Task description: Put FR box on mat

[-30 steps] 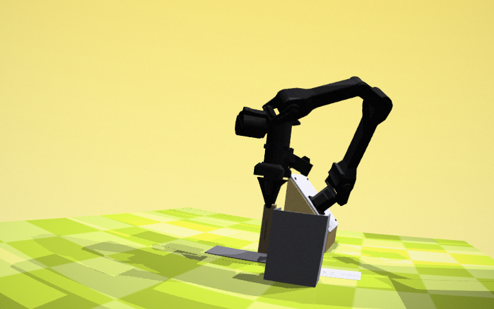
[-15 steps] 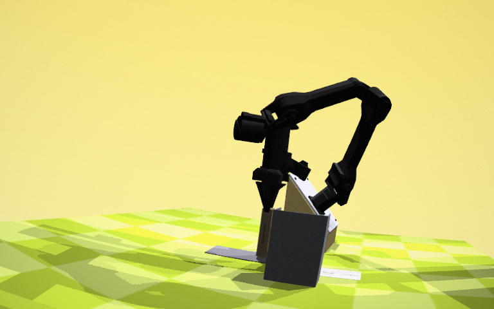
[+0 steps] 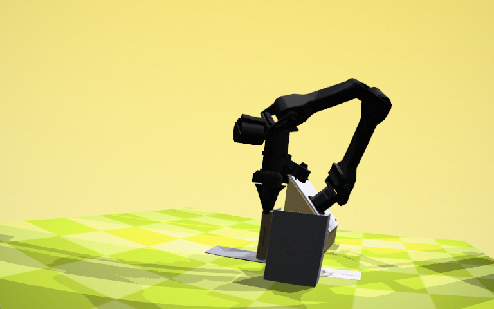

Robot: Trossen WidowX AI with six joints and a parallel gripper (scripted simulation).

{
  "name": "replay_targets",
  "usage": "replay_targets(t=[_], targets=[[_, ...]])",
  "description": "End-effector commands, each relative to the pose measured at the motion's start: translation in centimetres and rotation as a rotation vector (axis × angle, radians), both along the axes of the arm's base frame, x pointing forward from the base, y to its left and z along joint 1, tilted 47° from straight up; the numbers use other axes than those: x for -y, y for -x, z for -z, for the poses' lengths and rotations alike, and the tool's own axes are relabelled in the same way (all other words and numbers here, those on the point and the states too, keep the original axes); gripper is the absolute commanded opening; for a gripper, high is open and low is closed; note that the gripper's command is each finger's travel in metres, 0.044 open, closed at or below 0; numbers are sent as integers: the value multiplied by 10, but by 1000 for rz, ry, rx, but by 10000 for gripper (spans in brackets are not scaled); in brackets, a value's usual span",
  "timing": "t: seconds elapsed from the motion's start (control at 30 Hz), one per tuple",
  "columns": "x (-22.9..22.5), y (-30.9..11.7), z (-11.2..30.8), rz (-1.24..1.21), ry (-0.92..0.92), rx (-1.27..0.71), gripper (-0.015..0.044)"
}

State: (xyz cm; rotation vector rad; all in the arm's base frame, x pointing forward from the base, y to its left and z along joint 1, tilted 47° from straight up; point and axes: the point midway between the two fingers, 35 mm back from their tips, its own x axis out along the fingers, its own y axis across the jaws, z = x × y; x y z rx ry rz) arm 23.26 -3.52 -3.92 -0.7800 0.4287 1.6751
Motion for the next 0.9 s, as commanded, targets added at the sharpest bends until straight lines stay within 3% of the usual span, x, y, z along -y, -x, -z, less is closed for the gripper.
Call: replay_targets(t=[0.0, 0.33, 0.6, 0.87], targets=[[0, 0, 0, -1, 0, 0, 236], [11, -1, -11, 9, -2, 1, 236], [27, 5, -29, 169, 51, 180, 236], [26, 4, -26, 142, 46, 153, 236]])
